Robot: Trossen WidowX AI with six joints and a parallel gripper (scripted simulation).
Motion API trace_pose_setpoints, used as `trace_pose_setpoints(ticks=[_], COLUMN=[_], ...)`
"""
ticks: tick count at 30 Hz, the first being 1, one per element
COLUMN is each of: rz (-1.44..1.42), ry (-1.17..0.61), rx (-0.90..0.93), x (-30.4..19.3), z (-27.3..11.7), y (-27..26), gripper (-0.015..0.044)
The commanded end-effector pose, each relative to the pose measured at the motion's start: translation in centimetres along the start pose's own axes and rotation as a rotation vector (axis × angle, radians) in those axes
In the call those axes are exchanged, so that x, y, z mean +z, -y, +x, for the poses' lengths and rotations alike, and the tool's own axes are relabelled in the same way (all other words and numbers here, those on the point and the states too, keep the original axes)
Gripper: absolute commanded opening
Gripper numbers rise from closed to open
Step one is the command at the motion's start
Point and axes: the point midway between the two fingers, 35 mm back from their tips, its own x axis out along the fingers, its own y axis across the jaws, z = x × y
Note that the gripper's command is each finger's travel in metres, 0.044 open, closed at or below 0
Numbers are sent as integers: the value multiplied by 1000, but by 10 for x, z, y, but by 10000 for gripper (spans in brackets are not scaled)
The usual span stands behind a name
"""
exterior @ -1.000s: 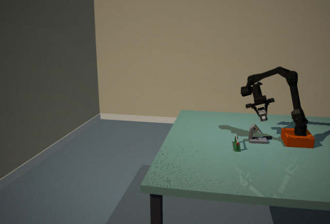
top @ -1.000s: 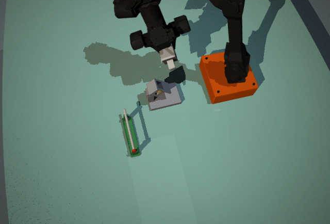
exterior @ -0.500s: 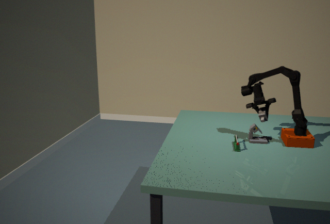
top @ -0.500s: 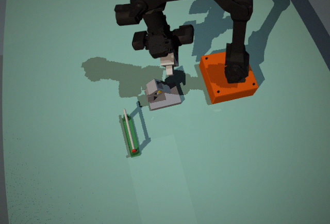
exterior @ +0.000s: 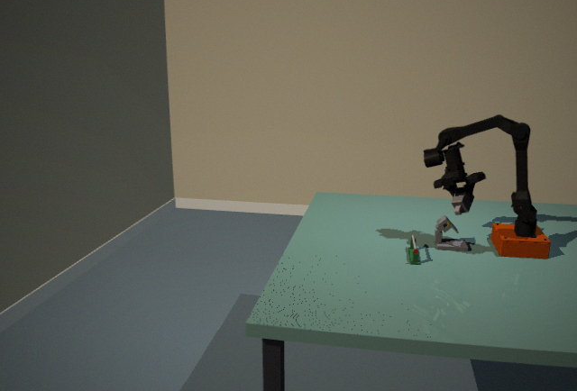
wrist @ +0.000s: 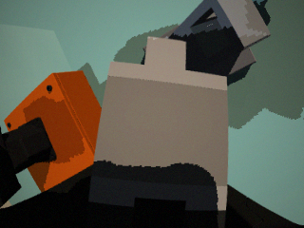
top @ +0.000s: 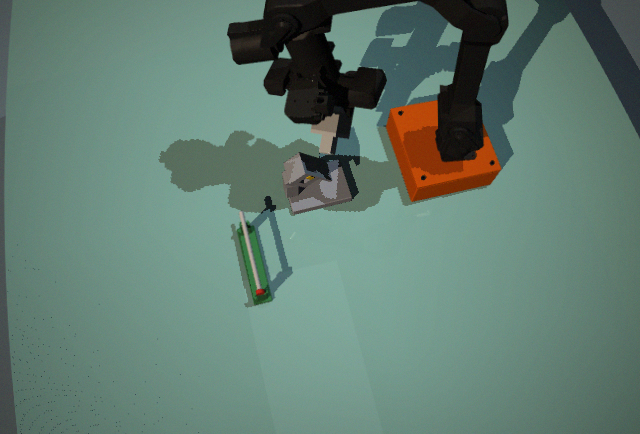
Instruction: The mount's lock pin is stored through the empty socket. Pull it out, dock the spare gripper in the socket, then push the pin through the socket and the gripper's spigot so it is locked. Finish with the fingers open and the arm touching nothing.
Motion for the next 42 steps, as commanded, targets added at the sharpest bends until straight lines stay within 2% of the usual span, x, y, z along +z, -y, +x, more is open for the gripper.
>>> trace_pose_setpoints(ticks=[1,42], rz=[58,832], ry=[-9,-27], rx=[-13,-159], x=[3,27], z=[0,7], y=[-5,-54], gripper=[0,0])
